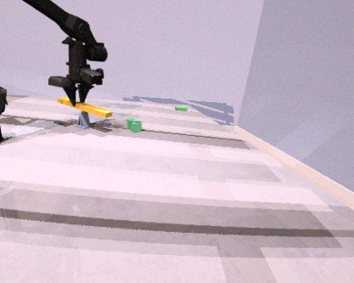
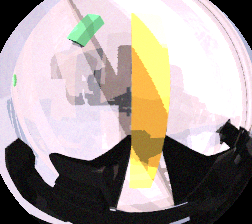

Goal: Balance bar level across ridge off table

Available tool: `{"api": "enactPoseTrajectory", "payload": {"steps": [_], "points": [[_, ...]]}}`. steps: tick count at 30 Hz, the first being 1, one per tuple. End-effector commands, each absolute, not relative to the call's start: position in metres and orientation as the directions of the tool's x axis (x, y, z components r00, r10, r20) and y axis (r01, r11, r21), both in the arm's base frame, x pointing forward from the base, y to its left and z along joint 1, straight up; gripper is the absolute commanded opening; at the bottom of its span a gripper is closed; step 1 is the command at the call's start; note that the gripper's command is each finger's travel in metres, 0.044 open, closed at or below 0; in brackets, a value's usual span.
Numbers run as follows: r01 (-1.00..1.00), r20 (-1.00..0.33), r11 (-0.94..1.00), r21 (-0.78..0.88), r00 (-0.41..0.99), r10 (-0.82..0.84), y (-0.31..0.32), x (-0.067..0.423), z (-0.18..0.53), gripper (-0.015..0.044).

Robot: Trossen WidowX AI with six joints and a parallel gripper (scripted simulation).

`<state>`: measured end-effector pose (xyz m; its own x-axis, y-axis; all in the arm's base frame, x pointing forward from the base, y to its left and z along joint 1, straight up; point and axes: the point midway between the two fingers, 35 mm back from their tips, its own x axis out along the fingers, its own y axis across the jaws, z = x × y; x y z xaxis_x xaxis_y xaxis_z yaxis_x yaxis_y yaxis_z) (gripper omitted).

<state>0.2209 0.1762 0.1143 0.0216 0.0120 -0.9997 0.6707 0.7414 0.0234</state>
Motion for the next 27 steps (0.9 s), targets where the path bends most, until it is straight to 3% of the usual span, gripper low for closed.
{"api": "enactPoseTrajectory", "payload": {"steps": [1, 27], "points": [[0.67, -1.0, 0.742, 0.026, 0.02, 0.016, 0.1769, 0.2209, 0.1138, 0.0], [0.67, -1.0, 0.742, 0.026, 0.02, 0.016, 0.1769, 0.221, 0.1115, 0.0]]}}
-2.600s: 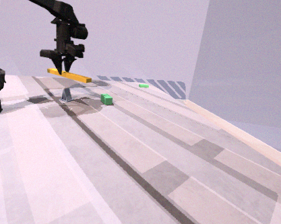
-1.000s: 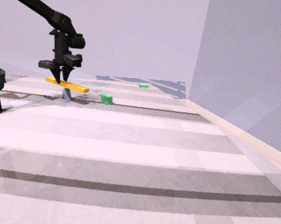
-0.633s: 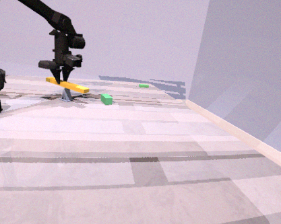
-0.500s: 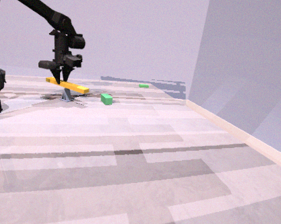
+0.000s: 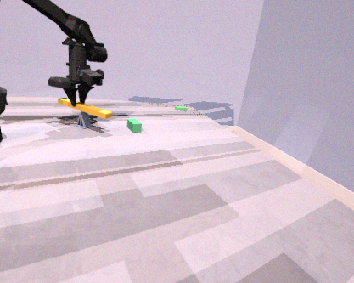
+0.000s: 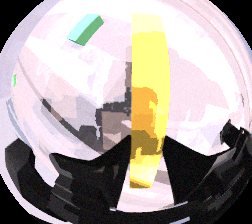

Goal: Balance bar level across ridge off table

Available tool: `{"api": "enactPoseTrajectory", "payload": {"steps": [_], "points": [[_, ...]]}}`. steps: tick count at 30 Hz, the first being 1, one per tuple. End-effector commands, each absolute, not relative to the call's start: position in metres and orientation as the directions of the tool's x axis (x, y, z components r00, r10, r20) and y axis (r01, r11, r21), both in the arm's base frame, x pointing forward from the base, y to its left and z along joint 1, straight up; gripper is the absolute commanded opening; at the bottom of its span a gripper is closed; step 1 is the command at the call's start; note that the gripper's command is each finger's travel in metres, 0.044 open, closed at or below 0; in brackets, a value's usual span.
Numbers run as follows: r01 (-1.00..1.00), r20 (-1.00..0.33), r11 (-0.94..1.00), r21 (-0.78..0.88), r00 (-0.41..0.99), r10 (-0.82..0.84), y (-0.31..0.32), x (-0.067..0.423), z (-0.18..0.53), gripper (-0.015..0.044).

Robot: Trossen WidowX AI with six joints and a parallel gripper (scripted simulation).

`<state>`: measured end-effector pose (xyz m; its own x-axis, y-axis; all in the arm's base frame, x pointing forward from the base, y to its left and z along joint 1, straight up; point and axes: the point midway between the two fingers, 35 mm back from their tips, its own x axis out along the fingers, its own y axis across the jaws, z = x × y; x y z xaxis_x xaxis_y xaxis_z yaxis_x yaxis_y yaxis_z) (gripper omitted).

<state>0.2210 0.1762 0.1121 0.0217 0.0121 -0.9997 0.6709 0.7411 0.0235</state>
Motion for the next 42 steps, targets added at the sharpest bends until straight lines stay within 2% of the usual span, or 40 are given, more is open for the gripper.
{"api": "enactPoseTrajectory", "payload": {"steps": [1, 42], "points": [[0.67, -1.0, 0.742, 0.026, 0.02, 0.016, 0.1769, 0.221, 0.1115, 0.0], [0.67, -1.0, 0.742, 0.026, 0.02, 0.016, 0.1769, 0.2212, 0.1081, 0.0]]}}
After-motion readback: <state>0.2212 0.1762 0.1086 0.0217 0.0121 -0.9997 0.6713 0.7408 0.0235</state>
